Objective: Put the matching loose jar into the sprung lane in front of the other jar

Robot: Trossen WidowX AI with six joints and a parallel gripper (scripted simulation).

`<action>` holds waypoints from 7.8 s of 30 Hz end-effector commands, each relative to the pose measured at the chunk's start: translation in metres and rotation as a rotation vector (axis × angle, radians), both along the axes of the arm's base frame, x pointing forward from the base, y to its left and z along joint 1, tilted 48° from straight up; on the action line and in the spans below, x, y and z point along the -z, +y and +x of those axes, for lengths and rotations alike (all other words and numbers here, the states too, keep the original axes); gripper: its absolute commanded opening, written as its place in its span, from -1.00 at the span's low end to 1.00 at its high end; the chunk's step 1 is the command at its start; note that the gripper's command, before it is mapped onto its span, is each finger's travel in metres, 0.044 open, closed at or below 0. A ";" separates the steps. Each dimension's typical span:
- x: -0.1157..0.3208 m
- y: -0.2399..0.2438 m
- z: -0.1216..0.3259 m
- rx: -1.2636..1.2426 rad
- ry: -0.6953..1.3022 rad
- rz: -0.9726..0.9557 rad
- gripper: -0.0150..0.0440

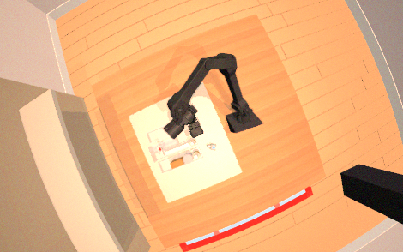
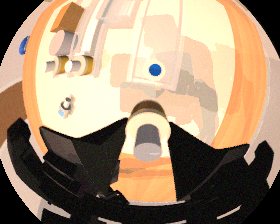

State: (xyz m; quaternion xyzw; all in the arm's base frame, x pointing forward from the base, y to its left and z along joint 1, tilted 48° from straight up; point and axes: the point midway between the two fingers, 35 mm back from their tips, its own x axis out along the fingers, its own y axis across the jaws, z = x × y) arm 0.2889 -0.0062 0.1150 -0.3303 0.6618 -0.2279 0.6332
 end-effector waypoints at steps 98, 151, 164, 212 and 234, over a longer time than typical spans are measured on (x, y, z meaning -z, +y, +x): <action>0.126 0.056 0.023 0.048 -0.073 -0.005 -0.49; 0.124 0.060 0.044 0.048 -0.074 -0.005 -0.49; 0.123 0.061 0.049 0.048 -0.074 -0.005 -0.49; 0.123 0.059 0.054 0.049 -0.075 -0.005 -0.49; 0.123 0.059 0.056 0.049 -0.075 -0.005 -0.49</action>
